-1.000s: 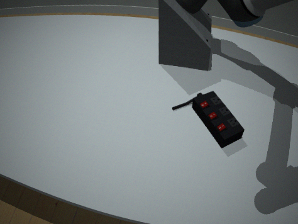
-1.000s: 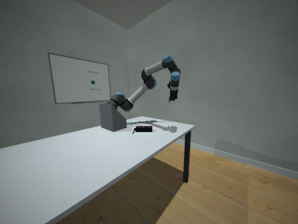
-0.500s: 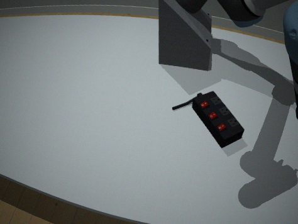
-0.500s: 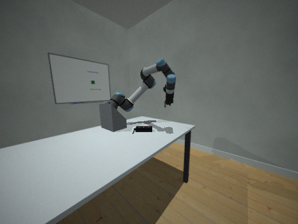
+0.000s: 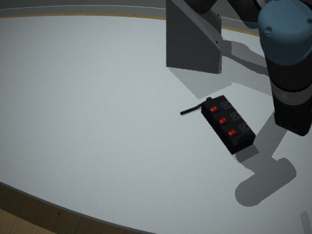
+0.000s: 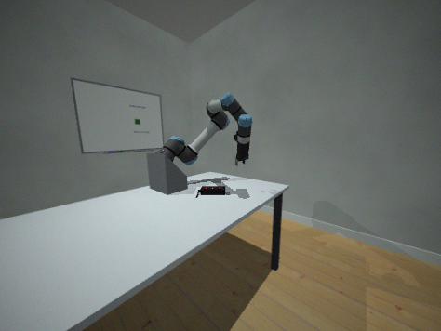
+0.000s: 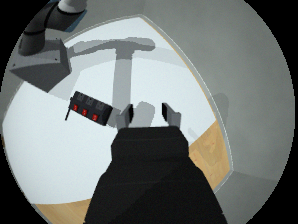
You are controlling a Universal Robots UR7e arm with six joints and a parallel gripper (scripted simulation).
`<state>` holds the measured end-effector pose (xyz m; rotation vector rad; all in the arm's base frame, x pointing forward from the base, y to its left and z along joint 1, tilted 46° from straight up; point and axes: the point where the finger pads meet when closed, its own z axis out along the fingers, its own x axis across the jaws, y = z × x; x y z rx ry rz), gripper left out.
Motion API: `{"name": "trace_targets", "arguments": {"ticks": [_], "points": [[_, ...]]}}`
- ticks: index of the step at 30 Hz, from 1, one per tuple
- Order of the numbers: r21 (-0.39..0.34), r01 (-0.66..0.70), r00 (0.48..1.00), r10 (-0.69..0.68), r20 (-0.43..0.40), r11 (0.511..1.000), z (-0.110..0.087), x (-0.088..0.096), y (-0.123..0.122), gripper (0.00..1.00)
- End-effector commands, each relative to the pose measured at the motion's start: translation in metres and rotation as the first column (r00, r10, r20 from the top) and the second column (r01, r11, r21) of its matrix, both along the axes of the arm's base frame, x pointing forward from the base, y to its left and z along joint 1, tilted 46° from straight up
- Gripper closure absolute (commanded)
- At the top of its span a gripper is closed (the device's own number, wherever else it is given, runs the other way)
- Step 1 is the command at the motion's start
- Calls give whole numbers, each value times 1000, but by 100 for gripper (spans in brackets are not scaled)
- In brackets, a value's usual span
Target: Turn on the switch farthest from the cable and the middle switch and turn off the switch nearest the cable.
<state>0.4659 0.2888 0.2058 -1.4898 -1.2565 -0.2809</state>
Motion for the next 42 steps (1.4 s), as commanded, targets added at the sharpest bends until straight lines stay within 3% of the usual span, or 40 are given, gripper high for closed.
{"name": "trace_targets", "arguments": {"ticks": [1, 6, 9, 12, 23, 26, 34, 42], "points": [[-54, 28, 999, -26, 34, 998, -33, -9, -8, 0], [-92, 46, 998, -41, 57, 995, -59, -18, -14, 0], [-92, 46, 998, -41, 57, 995, -59, -18, -14, 0], [-128, 67, 995, -57, 79, 989, -83, -28, -19, 0], [-201, 120, 987, -95, 129, 972, -129, -52, -30, 0], [-201, 120, 987, -95, 129, 972, -129, -52, -30, 0], [-261, 177, 975, -134, 175, 949, -163, -74, -37, 0], [-291, 213, 967, -157, 203, 933, -180, -88, -41, 0]]}}
